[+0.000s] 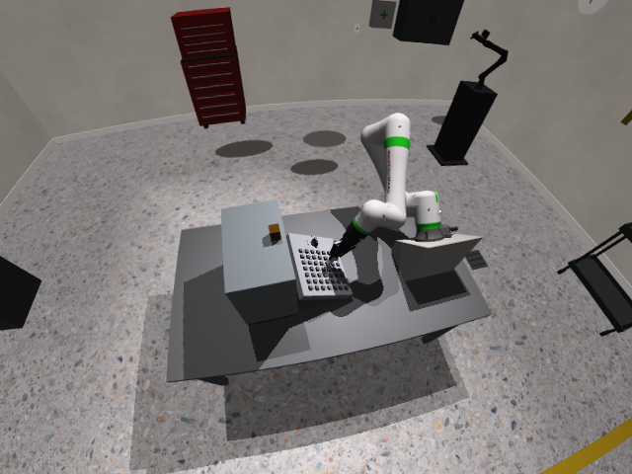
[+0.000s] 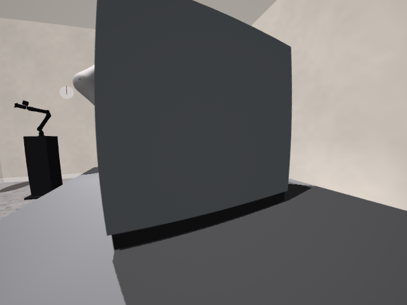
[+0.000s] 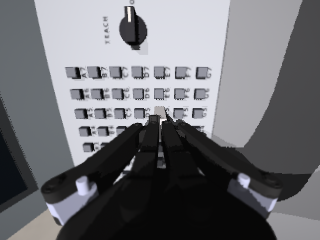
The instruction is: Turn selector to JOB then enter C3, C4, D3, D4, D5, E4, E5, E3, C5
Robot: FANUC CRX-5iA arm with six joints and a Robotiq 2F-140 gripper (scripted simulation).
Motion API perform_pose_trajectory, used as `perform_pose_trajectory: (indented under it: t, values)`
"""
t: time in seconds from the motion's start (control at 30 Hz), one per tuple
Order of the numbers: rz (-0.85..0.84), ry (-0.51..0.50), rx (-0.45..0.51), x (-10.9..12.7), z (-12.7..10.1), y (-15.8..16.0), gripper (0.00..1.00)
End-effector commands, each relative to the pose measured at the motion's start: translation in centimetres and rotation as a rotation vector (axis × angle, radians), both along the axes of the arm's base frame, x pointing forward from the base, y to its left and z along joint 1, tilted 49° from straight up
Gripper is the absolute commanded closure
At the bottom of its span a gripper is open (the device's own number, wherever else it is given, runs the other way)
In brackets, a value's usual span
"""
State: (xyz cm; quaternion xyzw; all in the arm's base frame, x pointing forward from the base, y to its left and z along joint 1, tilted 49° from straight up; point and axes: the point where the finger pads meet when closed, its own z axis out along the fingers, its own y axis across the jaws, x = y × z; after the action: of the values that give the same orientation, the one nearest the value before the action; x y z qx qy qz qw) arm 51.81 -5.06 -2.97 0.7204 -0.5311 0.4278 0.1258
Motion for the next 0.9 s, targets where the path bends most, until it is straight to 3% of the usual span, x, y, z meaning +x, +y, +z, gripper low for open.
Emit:
perform_pose_trajectory:
  t: [0.0, 0.87]
  values:
    - [0.001, 0.000, 0.000, 0.08, -0.08, -0.05, 1.00]
    - [0.001, 0.000, 0.000, 0.34, -0.39, -0.38, 1.00]
